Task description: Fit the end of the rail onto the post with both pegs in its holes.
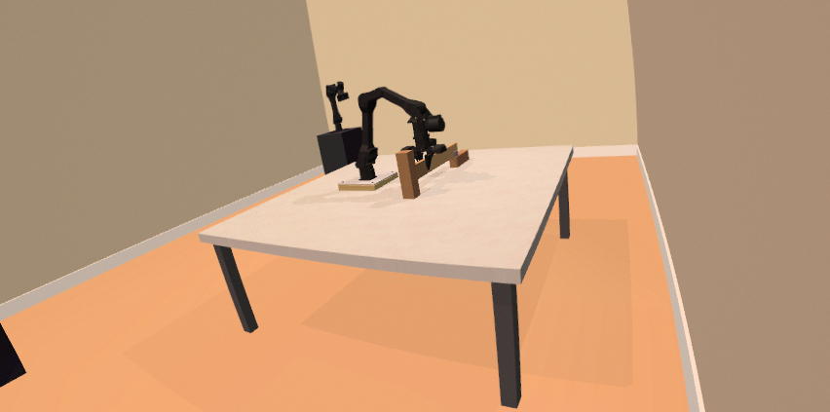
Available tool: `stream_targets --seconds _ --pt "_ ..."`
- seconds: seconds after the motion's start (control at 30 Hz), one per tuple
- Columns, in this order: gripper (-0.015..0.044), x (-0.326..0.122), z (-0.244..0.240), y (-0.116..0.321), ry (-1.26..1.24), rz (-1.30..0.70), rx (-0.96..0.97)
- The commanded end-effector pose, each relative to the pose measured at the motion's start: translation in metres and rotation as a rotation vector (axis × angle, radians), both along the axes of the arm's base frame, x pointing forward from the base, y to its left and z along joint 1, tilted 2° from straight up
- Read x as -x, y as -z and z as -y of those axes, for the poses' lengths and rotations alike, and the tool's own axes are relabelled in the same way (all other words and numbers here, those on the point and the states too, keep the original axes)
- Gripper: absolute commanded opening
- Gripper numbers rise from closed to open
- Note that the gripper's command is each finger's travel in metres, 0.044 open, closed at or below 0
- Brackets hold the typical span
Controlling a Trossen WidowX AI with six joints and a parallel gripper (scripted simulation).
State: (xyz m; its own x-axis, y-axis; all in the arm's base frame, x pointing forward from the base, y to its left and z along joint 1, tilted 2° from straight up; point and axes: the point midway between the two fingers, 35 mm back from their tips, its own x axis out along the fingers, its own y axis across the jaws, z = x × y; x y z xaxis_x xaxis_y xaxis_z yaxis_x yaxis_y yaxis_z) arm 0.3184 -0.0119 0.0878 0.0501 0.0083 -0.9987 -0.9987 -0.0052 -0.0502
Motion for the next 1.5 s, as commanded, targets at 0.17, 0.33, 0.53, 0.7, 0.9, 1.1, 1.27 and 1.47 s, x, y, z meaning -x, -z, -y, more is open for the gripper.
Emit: stream_targets --seconds 0.17,0.33,0.53,0.7,0.9,1.1,1.27,1.47 --pt "0.0 -0.0001 -0.0002 -0.0006 0.002 0.006 -0.002" --pt "0.0 0.0001 0.0013 -0.0002 0.002 0.006 -0.002" --pt "0.0 0.0002 0.0008 0.0002 0.002 0.006 -0.002" --pt "0.0 0.0003 -0.0006 0.0009 0.002 0.006 -0.002" --pt "0.0 0.0005 -0.0023 0.0015 0.002 0.006 -0.002" --pt "0.0 0.0007 -0.003 0.0008 0.002 0.006 -0.002" --pt "0.0 0.0008 -0.003 0.0001 0.002 0.006 -0.002" --pt "0.0 0.0008 -0.003 -0.0008 0.002 0.006 -0.002"
